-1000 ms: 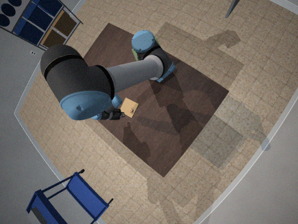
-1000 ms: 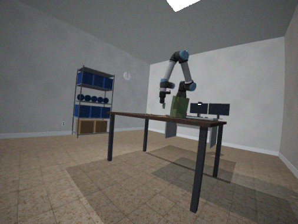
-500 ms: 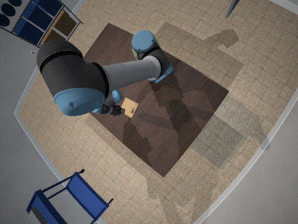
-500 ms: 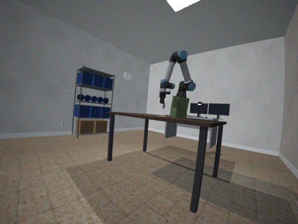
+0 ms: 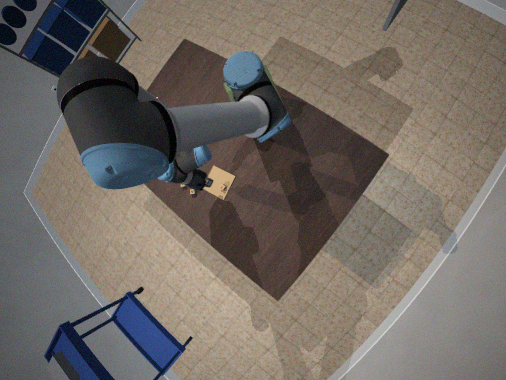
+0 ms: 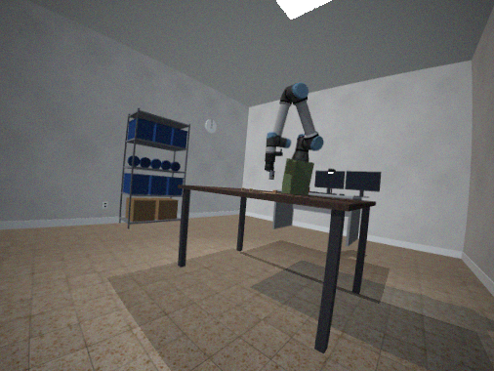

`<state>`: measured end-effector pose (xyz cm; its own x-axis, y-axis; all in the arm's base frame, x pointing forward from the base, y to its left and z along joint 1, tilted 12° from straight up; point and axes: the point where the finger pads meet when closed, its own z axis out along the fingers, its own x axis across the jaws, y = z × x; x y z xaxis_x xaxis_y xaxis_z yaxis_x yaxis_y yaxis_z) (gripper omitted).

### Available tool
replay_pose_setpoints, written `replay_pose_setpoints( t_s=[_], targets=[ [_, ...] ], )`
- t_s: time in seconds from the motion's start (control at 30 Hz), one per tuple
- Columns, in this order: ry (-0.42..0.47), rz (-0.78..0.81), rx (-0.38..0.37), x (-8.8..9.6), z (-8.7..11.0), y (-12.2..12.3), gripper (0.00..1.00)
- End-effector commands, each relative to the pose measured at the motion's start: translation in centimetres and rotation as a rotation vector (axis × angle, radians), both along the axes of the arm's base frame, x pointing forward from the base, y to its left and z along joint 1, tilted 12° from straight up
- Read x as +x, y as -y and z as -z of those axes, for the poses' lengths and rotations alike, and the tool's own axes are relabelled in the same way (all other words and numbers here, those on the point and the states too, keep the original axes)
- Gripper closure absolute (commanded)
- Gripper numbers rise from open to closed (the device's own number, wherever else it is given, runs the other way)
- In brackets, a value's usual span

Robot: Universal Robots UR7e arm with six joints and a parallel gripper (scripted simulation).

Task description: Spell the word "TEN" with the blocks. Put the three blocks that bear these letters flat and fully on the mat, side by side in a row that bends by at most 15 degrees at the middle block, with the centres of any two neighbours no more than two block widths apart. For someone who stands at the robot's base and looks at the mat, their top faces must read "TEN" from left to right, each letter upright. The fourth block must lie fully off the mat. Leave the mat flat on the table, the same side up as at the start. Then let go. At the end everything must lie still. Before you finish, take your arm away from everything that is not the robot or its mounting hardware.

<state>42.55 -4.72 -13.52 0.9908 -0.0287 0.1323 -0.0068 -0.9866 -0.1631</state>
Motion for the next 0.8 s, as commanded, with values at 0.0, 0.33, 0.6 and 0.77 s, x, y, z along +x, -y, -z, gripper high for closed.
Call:
replay_pose_setpoints(
  t_s=[0.0,0.33,0.6,0.77],
  targets=[
    [-0.013,0.091,0.012,-0.65,-0.01,0.28,0.51],
    [-0.026,0.172,0.024,-1.27,0.01,0.50,0.51],
    [-0.026,0.173,0.024,-1.27,0.01,0.50,0.51],
    [-0.026,0.173,0.024,-1.27,0.01,0.50,0.51]
  ],
)
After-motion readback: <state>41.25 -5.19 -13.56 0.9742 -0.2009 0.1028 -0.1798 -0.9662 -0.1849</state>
